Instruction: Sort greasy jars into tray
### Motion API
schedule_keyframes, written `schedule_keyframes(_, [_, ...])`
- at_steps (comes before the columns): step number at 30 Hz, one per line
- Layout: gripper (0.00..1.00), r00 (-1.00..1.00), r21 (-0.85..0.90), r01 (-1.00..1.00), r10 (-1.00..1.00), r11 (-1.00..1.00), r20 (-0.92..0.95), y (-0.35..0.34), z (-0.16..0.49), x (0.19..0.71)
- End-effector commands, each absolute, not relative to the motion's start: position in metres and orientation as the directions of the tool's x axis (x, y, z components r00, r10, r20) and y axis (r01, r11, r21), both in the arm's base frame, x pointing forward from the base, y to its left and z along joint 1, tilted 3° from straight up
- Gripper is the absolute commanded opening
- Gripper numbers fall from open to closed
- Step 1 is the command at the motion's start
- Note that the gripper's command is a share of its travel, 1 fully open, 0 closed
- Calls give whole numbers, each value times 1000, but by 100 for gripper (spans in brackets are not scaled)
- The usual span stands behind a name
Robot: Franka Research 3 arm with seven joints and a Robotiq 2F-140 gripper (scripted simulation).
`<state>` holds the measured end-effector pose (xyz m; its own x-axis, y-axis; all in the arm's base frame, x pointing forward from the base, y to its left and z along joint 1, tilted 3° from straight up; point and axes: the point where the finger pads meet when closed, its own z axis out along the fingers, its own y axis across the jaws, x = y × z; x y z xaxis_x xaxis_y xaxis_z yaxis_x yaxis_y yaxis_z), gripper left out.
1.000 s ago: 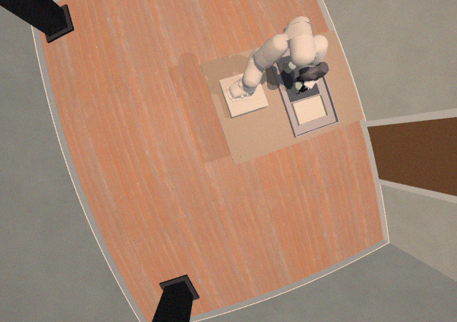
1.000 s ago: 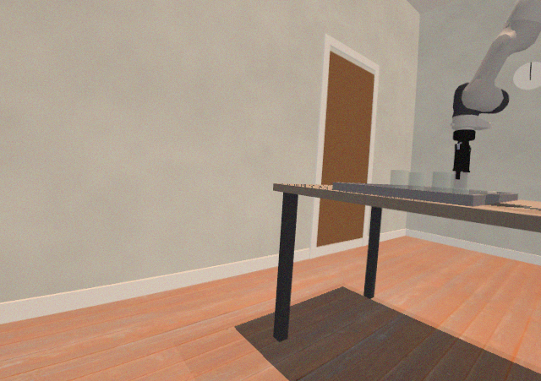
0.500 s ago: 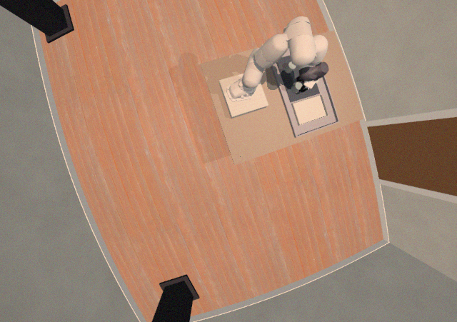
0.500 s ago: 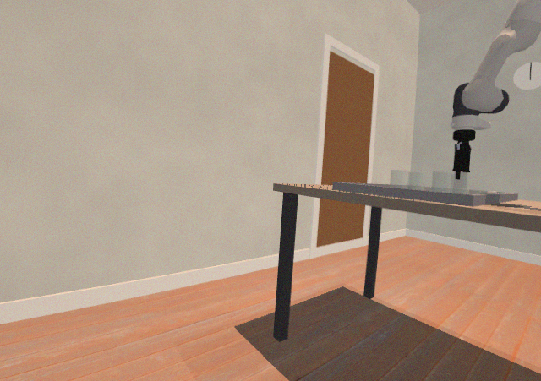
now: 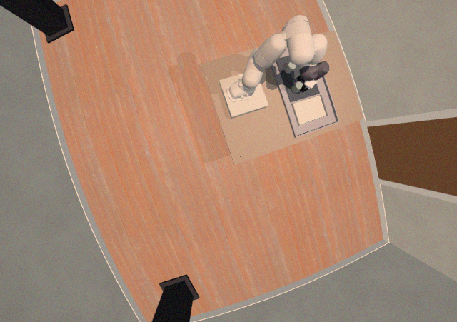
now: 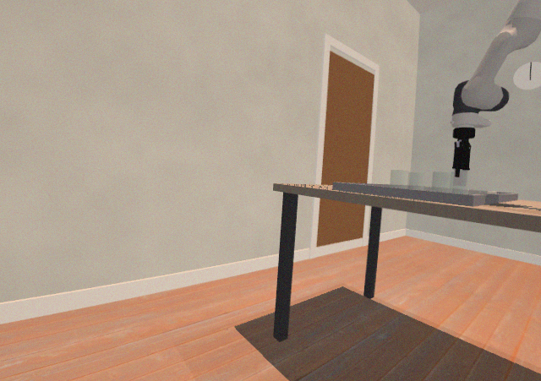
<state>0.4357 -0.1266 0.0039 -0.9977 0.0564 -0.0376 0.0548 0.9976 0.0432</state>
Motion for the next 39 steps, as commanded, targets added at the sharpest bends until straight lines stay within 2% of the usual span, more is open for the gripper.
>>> schedule_keyframes(1, [0, -998, 46, 51, 52, 998, -34, -127, 13, 434])
schedule_keyframes(39, [0, -998, 46, 51, 52, 998, -34, -130, 97, 431])
